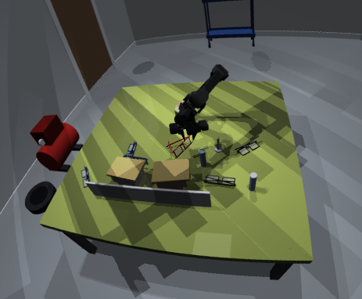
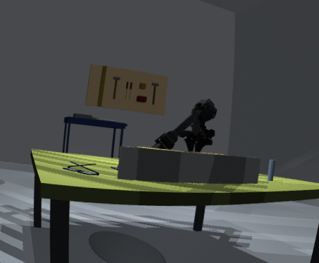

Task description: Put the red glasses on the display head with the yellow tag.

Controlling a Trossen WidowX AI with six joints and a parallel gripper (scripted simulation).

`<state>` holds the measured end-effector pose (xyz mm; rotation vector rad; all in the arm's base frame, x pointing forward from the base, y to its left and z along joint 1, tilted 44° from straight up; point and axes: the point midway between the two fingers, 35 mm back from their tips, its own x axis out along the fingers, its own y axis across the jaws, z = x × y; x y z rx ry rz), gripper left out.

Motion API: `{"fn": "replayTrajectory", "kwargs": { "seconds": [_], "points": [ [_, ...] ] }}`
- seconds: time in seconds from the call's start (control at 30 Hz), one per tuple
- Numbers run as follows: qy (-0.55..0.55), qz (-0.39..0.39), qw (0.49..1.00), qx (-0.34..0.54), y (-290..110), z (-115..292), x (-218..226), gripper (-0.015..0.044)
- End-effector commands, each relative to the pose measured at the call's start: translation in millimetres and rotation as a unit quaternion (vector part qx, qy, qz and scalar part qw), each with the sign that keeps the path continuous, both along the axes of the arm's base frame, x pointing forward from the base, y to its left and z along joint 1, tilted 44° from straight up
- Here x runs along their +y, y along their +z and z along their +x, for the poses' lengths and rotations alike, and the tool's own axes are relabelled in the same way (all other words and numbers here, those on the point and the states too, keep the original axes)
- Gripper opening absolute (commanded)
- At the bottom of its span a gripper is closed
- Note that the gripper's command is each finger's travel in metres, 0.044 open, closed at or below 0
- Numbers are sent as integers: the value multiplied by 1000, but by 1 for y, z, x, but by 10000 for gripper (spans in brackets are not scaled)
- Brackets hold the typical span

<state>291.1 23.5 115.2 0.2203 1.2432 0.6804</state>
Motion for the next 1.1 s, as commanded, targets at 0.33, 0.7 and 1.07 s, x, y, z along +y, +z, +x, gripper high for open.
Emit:
{"fn": "replayTrajectory", "kwargs": {
  "seconds": [0.33, 0.7, 1.07],
  "points": [
    [-282, 99, 907, 295, -39, -33, -29, 200],
    [-282, 99, 907, 295, -39, -33, -29, 120],
    [-283, 99, 907, 295, -47, -31, -21, 120]
  ]
}}
